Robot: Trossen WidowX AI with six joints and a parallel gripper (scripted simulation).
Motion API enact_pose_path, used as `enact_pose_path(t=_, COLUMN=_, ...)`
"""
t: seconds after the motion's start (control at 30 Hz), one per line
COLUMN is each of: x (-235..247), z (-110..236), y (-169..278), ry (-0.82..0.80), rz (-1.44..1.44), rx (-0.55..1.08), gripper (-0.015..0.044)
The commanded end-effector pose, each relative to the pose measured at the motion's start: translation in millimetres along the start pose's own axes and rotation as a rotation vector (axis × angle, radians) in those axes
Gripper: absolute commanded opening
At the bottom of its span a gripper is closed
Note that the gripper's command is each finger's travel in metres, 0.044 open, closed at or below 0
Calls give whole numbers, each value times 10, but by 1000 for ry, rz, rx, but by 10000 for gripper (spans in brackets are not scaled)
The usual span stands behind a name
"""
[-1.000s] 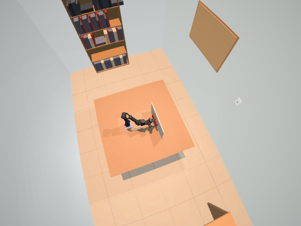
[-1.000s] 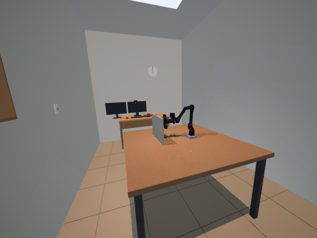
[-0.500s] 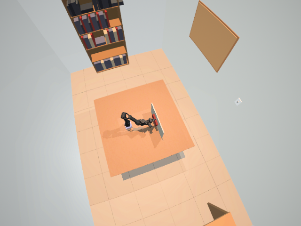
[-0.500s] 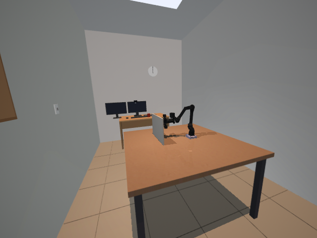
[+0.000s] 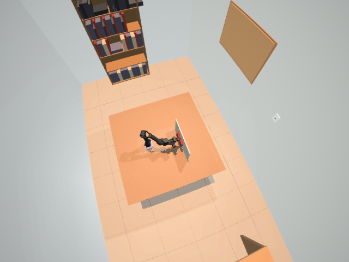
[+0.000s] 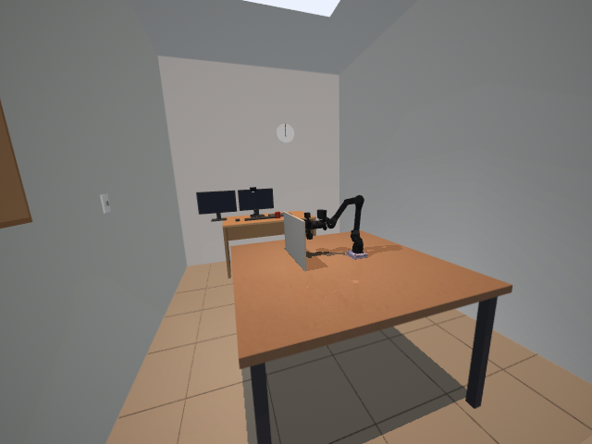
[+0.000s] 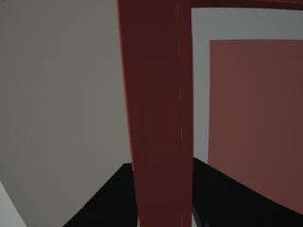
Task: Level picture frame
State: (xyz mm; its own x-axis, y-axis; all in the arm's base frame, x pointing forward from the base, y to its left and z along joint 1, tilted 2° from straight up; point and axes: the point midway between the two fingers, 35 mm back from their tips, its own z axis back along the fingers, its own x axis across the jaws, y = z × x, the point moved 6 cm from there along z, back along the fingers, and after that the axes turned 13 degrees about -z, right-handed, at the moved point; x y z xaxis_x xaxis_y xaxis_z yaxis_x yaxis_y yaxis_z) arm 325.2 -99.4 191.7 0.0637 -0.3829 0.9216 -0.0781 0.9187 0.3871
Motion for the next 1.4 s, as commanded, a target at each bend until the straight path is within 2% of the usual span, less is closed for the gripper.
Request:
enact_pose_path(t=0.0, x=41, z=-8, y=13, ry=-15, rz=8, rx=8, gripper=0)
enact_pose_path(t=1.37, x=16, z=-8, y=51, ry=-15, rz=7, rx=8, gripper=0)
